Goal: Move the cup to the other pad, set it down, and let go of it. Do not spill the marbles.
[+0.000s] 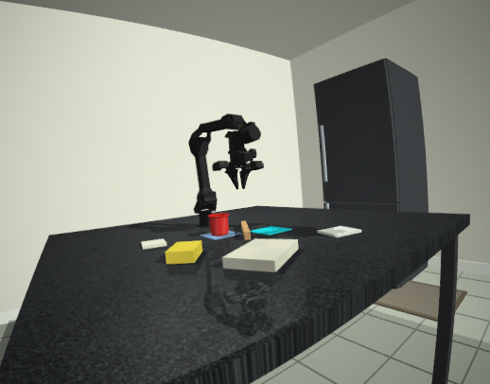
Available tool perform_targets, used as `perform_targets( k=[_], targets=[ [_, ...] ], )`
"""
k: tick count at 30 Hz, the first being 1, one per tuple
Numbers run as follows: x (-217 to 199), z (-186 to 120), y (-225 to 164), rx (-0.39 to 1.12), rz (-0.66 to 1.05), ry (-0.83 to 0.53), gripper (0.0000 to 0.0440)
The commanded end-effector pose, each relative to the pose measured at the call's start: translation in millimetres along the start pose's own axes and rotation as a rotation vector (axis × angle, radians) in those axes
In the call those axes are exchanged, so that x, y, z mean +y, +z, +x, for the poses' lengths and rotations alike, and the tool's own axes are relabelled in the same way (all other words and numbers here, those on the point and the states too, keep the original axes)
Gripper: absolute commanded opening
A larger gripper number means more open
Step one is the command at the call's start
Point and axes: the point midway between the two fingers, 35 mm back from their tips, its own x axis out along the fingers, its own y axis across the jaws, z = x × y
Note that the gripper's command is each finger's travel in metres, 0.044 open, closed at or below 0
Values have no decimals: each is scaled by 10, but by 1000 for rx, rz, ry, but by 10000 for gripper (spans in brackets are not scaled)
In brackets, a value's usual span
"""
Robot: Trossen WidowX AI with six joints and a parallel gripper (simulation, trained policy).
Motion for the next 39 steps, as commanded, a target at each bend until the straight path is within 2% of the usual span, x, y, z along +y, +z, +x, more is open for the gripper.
perform_targets(
  k=[1,22,39],
  targets=[
    [-70,83,-23,54,-11,-24,107],
    [-372,531,-109,178,-31,-65,149],
    [-553,950,-200,240,-111,-55,171]
  ],
)
